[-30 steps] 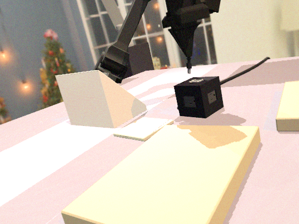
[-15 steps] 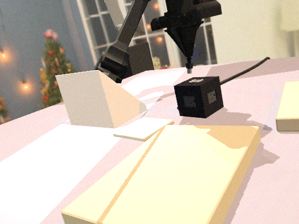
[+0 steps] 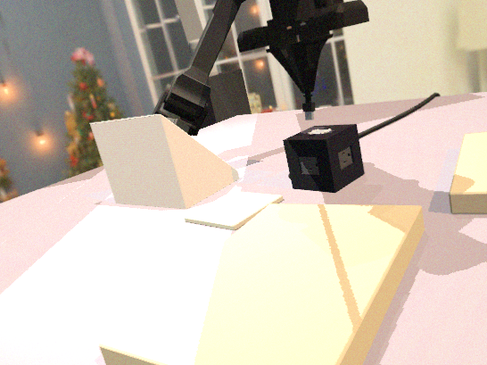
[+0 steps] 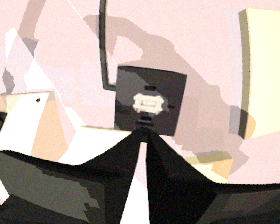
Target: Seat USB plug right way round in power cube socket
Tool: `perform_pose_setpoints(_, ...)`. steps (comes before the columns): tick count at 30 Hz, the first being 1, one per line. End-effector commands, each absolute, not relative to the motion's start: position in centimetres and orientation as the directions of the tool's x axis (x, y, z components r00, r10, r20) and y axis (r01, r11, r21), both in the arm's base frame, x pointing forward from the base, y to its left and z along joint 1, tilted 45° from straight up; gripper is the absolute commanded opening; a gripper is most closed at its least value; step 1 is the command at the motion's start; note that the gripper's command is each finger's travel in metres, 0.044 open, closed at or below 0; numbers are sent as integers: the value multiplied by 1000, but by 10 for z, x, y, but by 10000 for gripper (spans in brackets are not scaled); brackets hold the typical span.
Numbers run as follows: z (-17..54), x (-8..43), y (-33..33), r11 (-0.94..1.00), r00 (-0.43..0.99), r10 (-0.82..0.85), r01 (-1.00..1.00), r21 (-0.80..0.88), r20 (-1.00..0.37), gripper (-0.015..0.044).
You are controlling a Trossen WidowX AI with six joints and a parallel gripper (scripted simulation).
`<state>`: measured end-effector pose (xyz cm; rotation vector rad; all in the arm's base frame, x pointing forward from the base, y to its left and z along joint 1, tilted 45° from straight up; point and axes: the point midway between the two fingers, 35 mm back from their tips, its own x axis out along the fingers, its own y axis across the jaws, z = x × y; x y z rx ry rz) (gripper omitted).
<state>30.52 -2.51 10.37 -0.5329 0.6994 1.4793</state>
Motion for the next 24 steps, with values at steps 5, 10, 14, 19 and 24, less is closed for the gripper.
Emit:
perform_pose_setpoints(5, 104, 305, -25, 37, -40, 705, -995, 93, -708, 0)
perform_pose_setpoints(10, 104, 305, -24, 38, -39, 708, -995, 93, -705, 0)
perform_pose_setpoints(14, 103, 305, -24, 37, -39, 711, -995, 92, -702, 0)
perform_pose_setpoints(19, 103, 305, -23, 36, -38, 714, -995, 91, -699, 0)
perform_pose_setpoints(24, 103, 305, -23, 35, -38, 717, -995, 91, -696, 0)
